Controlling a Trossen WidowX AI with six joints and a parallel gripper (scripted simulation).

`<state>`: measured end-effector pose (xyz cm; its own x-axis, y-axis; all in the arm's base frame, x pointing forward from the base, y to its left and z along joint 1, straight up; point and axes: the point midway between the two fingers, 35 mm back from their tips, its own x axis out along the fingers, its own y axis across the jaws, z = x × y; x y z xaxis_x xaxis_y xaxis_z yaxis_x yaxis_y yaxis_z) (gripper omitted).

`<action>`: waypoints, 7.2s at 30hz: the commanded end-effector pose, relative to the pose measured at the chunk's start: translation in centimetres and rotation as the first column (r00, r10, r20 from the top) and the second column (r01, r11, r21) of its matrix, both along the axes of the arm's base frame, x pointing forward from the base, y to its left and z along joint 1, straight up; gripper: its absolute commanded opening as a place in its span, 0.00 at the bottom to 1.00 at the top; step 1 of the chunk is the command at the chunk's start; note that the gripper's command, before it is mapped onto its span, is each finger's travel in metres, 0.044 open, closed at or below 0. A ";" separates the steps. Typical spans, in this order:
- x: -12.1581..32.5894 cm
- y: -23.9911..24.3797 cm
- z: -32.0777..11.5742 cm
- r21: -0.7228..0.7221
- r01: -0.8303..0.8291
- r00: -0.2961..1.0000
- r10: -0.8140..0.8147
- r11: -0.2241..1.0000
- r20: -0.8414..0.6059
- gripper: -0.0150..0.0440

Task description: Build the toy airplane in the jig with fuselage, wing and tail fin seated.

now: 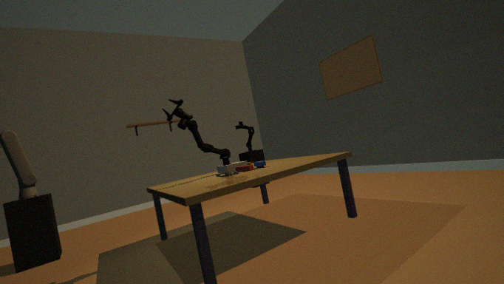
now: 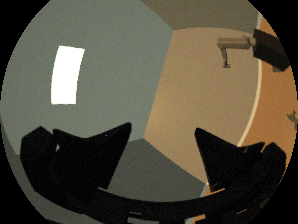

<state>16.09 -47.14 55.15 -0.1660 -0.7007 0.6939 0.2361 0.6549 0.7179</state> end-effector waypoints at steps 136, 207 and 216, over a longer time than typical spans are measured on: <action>12.2 46.9 -54.3 0.705 0.207 -0.978 0.153 0.678 0.141 1.00; 12.6 46.9 -47.5 0.705 0.207 -0.978 0.153 0.678 0.140 0.25; 12.0 46.9 -44.6 0.705 0.207 -0.978 0.153 0.678 0.140 0.25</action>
<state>28.20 -0.18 9.32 0.0146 0.0016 -0.9999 -0.0889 0.9960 0.0003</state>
